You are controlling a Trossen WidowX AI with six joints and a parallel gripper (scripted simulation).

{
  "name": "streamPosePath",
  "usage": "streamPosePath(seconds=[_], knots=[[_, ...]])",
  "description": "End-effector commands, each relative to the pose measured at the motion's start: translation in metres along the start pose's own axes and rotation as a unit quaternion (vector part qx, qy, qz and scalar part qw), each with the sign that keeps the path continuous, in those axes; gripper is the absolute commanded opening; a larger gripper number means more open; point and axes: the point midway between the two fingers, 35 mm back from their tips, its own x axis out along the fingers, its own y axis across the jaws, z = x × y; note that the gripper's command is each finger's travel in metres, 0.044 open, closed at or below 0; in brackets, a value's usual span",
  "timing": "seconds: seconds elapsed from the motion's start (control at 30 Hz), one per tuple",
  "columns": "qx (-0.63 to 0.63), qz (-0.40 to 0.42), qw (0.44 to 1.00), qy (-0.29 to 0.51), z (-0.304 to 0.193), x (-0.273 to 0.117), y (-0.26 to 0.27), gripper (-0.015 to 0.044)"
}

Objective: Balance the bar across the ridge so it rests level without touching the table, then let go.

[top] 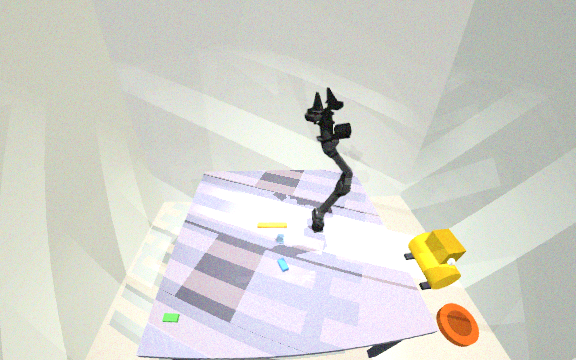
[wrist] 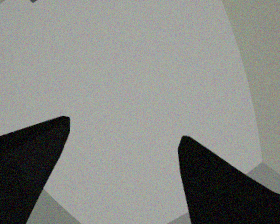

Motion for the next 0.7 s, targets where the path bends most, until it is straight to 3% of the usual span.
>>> streamPosePath(seconds=[0.0,0.33,0.67], knots=[[-0.045,-0.045,0.997,-0.036,0.028,-0.003,-0.031,0.0315],[-0.190,-0.199,0.954,-0.123,0.108,-0.033,-0.116,0.0315],[-0.312,-0.369,0.861,-0.160,0.179,-0.092,-0.190,0.0315]])
